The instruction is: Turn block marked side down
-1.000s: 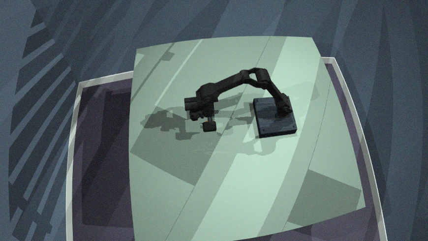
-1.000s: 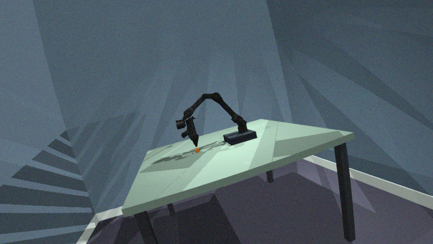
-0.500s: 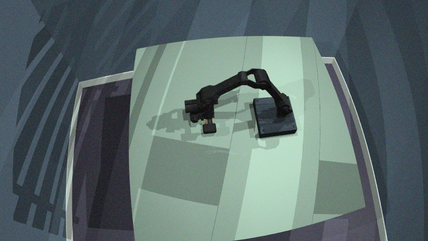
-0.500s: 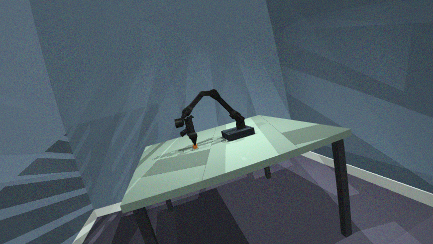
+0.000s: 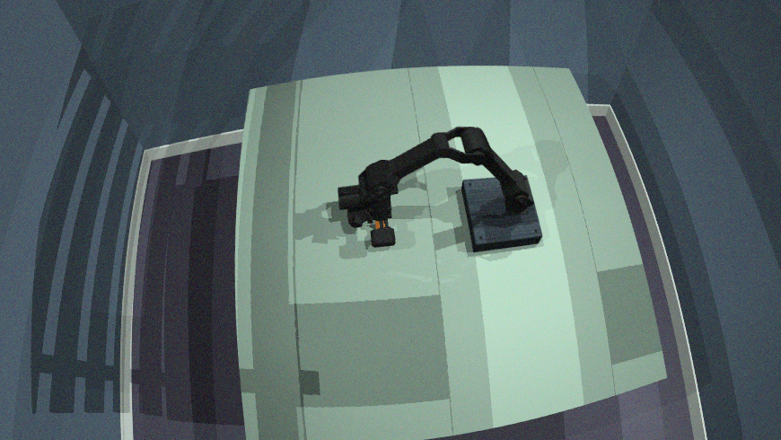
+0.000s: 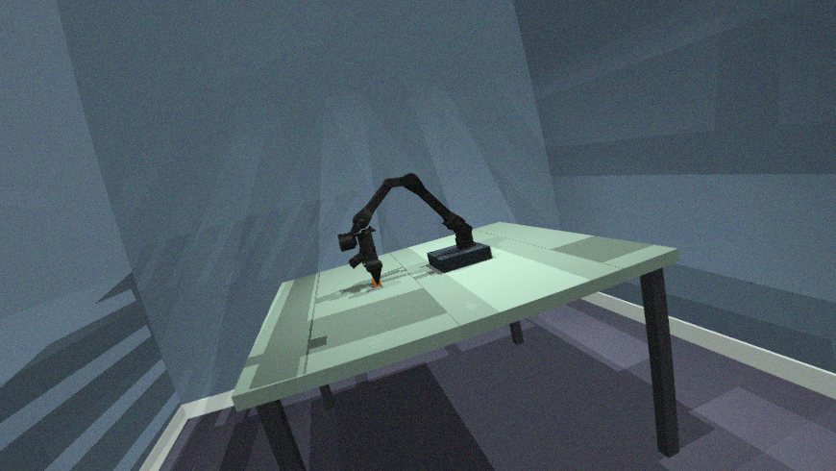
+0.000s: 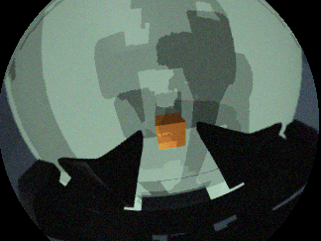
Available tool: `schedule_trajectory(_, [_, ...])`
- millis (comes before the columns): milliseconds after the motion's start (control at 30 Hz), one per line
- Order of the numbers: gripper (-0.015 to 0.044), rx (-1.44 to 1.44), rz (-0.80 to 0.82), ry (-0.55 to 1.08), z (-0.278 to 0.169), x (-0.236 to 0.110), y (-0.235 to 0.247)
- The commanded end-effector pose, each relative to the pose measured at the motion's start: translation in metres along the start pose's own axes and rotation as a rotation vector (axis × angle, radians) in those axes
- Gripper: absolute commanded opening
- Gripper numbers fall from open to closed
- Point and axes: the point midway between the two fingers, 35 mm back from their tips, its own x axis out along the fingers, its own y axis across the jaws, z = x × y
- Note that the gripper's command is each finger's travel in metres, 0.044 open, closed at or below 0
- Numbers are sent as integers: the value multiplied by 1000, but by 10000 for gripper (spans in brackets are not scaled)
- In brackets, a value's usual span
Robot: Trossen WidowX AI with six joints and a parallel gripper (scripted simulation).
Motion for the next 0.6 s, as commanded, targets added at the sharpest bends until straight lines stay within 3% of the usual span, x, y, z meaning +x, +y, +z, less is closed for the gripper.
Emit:
schedule_trajectory(0, [230, 2, 3, 2, -1, 2, 0])
schedule_trajectory(133, [125, 2, 3, 2, -1, 2, 0])
schedule_trajectory(567, [38, 2, 3, 2, -1, 2, 0])
